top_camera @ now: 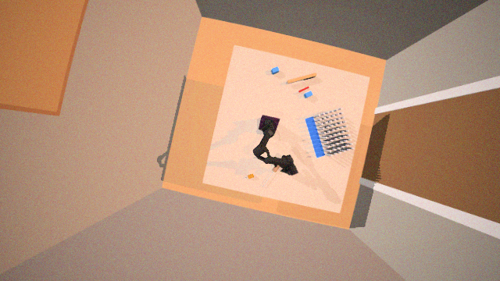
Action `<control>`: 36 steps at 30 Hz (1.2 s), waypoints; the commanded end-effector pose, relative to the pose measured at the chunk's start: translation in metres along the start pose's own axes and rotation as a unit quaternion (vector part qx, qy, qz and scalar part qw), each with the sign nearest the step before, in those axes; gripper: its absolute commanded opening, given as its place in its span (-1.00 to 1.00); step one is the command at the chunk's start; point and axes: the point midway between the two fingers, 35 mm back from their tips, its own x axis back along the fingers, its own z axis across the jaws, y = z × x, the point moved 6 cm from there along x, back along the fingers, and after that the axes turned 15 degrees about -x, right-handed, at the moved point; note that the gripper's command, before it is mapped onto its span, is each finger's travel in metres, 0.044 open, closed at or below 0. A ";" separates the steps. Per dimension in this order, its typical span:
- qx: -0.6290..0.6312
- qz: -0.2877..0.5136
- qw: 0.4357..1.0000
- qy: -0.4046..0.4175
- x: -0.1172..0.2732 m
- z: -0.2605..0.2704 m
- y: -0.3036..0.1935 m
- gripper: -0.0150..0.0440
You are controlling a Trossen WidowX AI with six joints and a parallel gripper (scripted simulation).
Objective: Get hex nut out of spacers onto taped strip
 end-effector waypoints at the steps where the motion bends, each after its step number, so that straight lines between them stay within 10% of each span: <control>1: 0.002 -0.002 1.000 -0.001 -0.002 0.000 0.002 0.46; 36: 0.002 -0.003 1.000 0.000 -0.048 0.008 0.032 0.46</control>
